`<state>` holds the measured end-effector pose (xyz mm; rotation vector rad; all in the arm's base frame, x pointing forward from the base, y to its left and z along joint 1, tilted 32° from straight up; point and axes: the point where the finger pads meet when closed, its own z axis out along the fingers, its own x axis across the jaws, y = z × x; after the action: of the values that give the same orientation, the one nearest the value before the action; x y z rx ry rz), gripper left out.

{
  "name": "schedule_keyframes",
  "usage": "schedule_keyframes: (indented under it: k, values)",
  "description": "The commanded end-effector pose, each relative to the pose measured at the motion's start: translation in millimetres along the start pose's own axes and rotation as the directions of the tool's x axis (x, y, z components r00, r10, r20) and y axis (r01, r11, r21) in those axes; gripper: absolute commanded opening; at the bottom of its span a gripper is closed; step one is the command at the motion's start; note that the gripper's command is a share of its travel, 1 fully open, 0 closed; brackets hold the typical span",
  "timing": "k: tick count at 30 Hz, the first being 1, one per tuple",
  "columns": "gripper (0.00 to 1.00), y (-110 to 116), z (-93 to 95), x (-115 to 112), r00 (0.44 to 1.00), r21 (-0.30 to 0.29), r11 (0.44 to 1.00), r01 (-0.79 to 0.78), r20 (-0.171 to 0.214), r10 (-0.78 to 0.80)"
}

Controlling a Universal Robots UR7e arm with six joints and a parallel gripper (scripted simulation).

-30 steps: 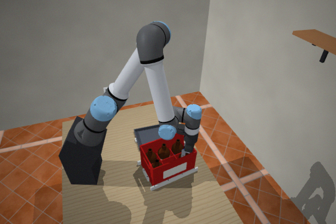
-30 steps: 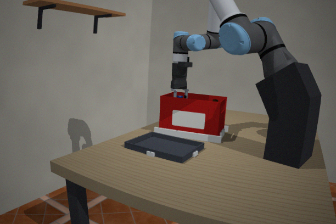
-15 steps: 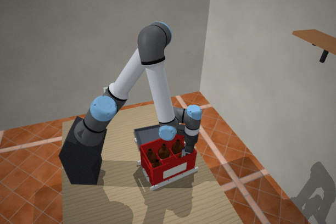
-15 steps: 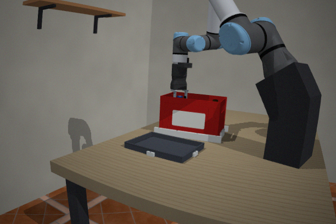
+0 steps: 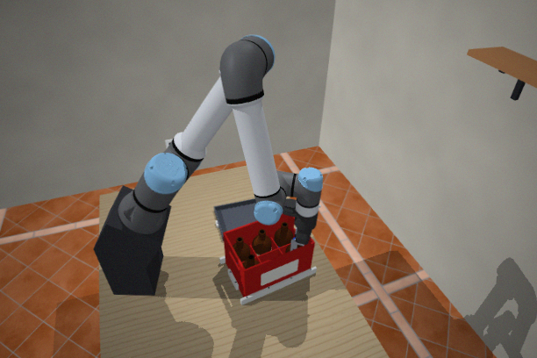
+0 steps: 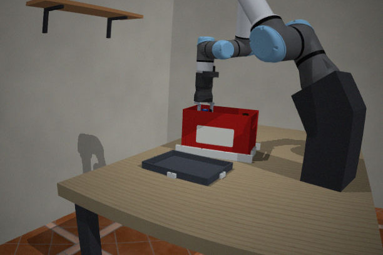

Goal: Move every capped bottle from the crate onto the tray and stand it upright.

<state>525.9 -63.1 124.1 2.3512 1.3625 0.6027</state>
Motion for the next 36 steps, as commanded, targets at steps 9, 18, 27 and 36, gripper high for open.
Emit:
schedule_keyframes:
  k: [9, 18, 27, 36]
  values:
    - [1.00, 1.2, -0.9, 1.5, 1.000, -0.002, 1.000, 0.002, -0.001, -0.002]
    - [1.00, 0.7, -0.9, 0.6, 1.000, -0.002, 1.000, 0.001, -0.001, -0.001]
    - [1.00, 1.3, -1.7, 1.4, 1.000, -0.002, 1.000, 0.002, -0.001, -0.002]
    - [0.00, -0.1, -0.4, 0.1, 1.000, 0.000, 1.000, 0.000, 0.000, 0.000]
